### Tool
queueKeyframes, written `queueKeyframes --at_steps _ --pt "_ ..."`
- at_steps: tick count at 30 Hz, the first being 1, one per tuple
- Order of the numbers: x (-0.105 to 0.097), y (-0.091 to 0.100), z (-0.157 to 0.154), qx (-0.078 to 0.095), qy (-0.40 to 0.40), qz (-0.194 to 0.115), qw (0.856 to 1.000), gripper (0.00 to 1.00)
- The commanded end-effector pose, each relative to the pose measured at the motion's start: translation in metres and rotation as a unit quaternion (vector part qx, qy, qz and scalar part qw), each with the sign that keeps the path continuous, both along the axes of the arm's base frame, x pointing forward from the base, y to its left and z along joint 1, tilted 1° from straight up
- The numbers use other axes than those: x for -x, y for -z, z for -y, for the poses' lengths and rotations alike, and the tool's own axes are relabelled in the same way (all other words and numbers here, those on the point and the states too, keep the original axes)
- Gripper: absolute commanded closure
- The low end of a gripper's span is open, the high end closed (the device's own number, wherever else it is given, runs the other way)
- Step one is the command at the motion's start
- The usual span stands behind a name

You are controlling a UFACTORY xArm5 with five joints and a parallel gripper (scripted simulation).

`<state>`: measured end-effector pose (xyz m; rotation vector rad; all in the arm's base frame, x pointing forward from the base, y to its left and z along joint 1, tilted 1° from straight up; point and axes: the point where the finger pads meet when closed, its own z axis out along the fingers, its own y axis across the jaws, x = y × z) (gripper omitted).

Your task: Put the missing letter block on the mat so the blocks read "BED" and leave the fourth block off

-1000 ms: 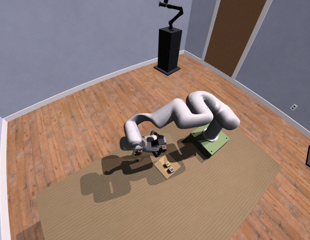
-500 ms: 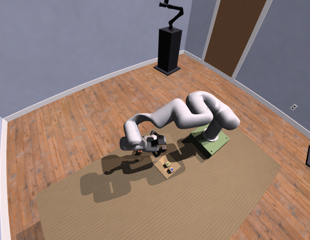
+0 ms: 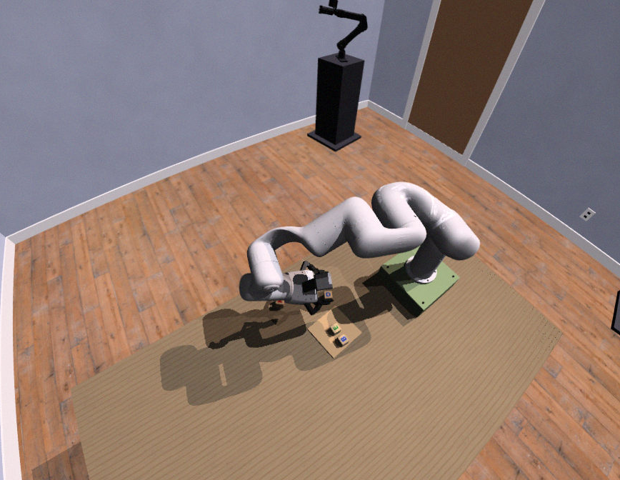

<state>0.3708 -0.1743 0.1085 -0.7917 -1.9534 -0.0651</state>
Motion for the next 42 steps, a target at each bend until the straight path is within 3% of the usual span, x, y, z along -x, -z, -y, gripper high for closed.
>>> queueKeyframes --at_steps 1,19,29,35,42 --pt "-0.001 -0.001 0.000 0.001 0.000 0.002 1.000 0.00" --pt "-0.001 -0.001 0.000 0.000 -0.001 0.003 1.000 0.00" --pt "-0.003 -0.004 -0.002 -0.017 -0.018 0.019 1.000 0.00" --pt "-0.006 -0.008 -0.006 -0.050 -0.052 0.051 0.996 0.00" --pt "-0.013 -0.017 -0.015 -0.112 -0.120 0.108 0.980 0.00"
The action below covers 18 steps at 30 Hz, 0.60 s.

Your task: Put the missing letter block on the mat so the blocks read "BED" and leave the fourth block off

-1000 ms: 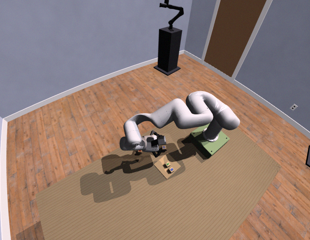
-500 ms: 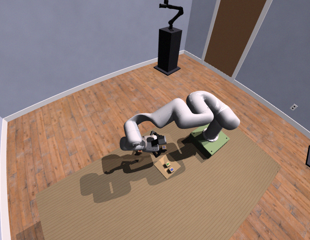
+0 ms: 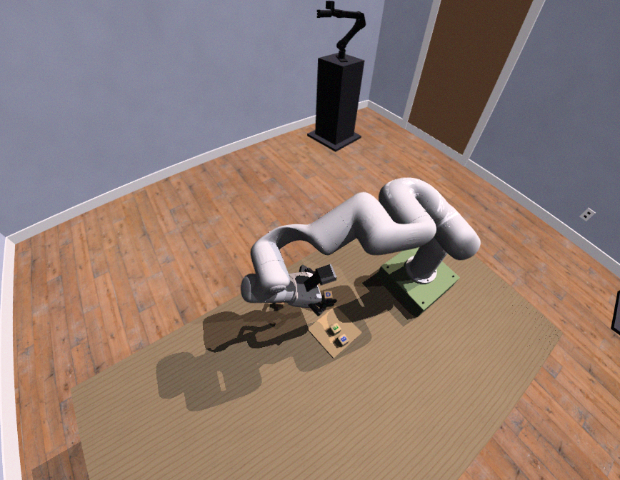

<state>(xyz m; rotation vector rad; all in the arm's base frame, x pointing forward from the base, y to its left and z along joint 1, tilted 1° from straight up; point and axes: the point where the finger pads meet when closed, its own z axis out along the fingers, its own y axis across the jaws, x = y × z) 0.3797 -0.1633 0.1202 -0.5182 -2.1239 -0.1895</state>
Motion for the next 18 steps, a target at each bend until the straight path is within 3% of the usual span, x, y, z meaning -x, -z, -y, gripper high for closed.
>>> queueKeyframes --at_steps 1,2,4,7,18 --pt "-0.005 -0.007 -0.005 -0.037 -0.044 0.040 0.998 0.00" --pt "-0.005 -0.008 -0.006 -0.046 -0.054 0.048 0.996 0.00" --pt "-0.005 -0.008 -0.006 -0.046 -0.054 0.048 0.996 0.00" --pt "-0.009 -0.013 -0.011 -0.082 -0.098 0.080 0.989 0.00" --pt "-0.016 -0.027 -0.026 -0.170 -0.215 0.157 0.949 0.00"
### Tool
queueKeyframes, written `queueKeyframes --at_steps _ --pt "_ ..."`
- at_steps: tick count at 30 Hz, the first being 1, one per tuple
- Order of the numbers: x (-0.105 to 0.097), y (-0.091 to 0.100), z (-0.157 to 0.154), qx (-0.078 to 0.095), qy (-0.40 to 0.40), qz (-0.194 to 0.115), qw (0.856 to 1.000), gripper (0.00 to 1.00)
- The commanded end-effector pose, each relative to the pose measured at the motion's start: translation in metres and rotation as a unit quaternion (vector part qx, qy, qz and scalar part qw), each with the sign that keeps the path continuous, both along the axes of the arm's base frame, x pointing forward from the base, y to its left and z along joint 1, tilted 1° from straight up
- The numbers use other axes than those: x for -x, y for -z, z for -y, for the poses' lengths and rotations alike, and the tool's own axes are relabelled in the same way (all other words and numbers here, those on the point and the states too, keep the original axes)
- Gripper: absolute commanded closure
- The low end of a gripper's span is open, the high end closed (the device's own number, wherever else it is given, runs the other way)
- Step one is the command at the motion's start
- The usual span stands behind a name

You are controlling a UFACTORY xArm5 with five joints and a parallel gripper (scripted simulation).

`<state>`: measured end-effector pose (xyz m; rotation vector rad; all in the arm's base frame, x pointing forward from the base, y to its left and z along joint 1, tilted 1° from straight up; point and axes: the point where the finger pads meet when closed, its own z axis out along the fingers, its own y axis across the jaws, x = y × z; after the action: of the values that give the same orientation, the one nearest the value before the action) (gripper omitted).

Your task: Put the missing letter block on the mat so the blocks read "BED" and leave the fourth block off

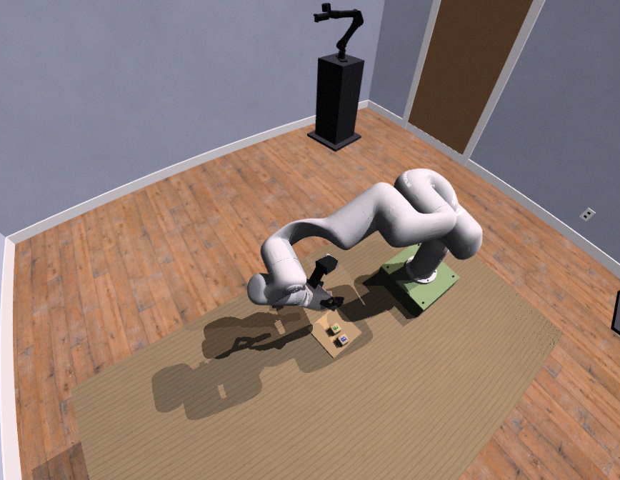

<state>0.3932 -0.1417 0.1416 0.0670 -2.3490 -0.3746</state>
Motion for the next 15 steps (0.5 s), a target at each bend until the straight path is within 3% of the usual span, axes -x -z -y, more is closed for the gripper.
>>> queueKeyframes --at_steps 1,3,5,15 --pt "-0.004 -0.007 -0.005 -0.034 -0.050 0.036 0.998 0.00" --pt "-0.004 -0.007 -0.005 -0.034 -0.050 0.036 0.998 0.00" --pt "-0.006 -0.011 -0.010 -0.061 -0.091 0.060 0.992 0.00" --pt "-0.011 -0.023 -0.023 -0.133 -0.207 0.122 0.962 0.00"
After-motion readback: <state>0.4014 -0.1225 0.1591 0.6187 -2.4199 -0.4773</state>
